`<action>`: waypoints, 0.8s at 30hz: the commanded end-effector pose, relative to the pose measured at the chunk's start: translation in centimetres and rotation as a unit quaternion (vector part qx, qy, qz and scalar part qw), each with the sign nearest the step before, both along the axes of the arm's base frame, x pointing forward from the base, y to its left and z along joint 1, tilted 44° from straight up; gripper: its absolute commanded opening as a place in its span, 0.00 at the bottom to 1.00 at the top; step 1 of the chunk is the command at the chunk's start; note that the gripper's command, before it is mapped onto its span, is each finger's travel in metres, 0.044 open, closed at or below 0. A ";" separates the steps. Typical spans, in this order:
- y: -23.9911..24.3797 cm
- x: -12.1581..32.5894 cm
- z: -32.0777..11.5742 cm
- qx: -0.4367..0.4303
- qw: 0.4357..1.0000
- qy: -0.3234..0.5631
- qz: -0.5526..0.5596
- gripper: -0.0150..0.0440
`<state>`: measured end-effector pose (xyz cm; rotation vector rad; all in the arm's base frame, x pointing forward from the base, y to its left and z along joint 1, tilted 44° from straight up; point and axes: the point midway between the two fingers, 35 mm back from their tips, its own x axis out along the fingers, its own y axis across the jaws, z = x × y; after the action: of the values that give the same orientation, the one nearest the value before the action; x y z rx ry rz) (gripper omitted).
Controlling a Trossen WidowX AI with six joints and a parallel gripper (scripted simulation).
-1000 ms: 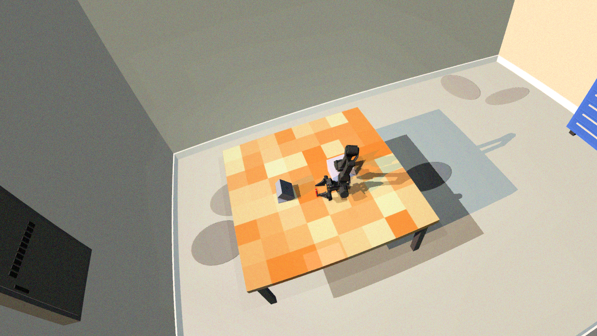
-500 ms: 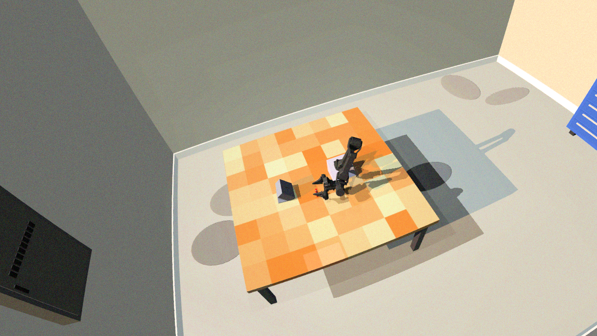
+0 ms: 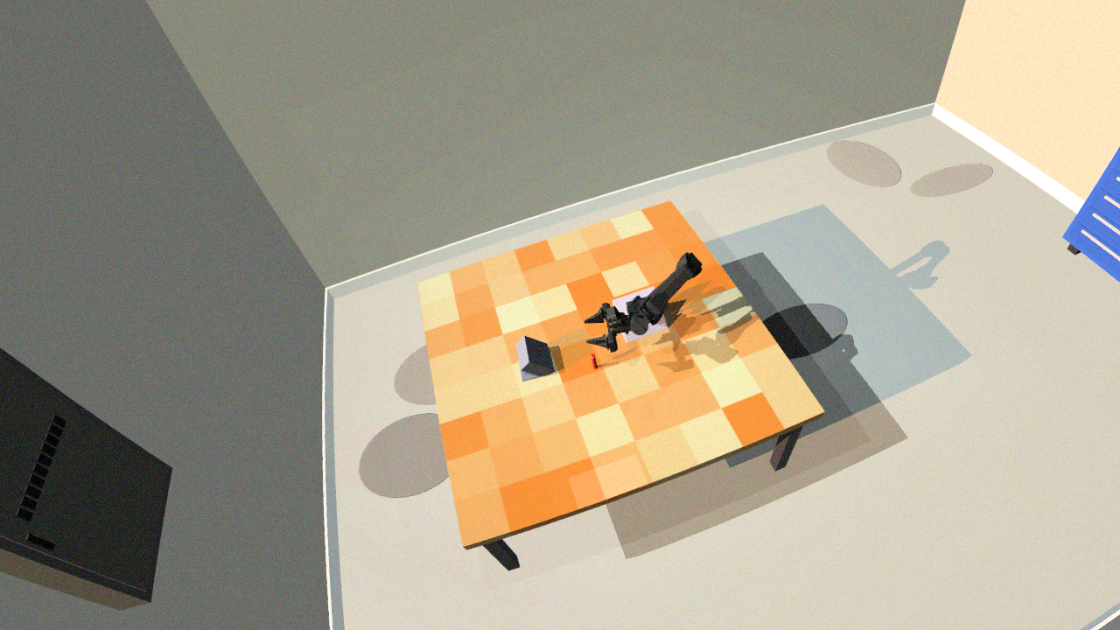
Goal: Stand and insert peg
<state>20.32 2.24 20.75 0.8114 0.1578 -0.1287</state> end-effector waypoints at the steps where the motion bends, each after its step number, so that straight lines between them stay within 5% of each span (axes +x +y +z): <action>1: -0.6 -0.8 0.5 -0.009 1.000 -0.005 0.007 1.00; 24: 1.7 0.4 -3.7 -0.152 0.943 0.248 0.162 1.00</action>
<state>20.67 3.66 17.66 0.4624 0.6372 -0.0637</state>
